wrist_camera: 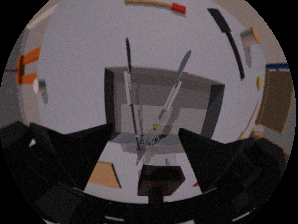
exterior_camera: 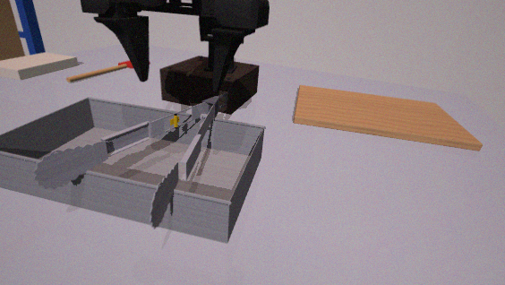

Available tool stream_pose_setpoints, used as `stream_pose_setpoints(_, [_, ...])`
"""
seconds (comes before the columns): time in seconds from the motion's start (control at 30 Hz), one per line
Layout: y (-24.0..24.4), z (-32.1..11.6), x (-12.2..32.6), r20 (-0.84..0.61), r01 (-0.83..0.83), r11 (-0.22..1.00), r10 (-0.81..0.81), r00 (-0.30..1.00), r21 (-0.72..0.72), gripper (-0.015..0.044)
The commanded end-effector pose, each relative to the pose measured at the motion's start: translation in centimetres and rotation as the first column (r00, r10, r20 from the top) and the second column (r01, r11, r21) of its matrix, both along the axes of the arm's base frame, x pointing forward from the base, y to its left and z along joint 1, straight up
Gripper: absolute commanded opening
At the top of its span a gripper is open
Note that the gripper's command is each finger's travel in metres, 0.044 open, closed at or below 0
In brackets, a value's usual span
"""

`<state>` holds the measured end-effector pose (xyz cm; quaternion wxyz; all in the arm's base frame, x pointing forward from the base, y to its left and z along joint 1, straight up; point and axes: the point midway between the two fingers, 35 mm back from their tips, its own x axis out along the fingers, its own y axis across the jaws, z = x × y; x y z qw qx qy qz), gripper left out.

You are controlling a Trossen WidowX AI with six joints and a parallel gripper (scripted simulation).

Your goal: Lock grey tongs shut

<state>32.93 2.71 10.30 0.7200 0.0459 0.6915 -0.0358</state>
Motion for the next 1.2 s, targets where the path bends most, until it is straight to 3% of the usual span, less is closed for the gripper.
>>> stream_pose_setpoints(0.0, [-0.1,-0.2,0.0,-0.003,0.071,0.997,-0.071,0.997,-0.003,0.0440])
stream_pose_setpoints(1.17, [0.0,-4.0,0.6,-0.002,0.071,0.997,-0.071,0.997,-0.003,0.0440])
